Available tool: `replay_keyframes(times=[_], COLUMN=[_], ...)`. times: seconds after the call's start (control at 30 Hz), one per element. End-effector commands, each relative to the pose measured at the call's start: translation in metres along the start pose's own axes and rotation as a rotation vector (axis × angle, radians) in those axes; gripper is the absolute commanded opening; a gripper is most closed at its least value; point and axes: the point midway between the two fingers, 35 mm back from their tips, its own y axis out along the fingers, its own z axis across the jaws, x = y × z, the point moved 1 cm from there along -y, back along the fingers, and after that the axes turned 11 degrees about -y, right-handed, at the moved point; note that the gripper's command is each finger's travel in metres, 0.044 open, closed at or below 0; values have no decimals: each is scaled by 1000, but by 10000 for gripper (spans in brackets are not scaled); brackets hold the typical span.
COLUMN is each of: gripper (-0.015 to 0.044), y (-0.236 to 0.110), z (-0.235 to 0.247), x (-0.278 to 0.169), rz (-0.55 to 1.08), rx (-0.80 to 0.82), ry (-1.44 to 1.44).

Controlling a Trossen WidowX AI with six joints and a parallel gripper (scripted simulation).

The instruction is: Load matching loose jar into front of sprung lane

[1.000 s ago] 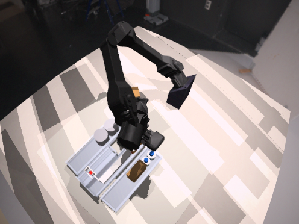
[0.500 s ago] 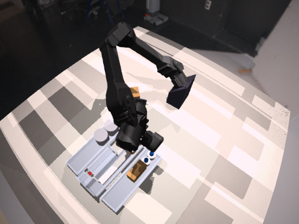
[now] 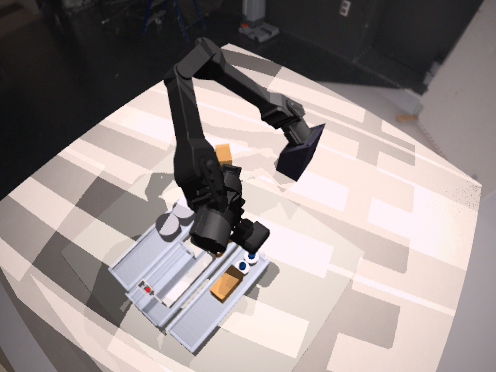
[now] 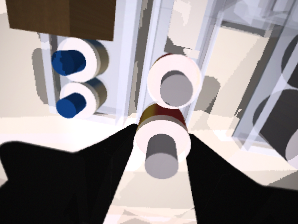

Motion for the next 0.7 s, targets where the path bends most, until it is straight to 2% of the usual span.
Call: replay_keyframes(times=[0.0, 0.67], gripper=[0, 0], y=[-2, -3], z=[-5, -6], x=[8, 11], rz=[-16, -16], rx=[-9, -9], ry=[14, 14])
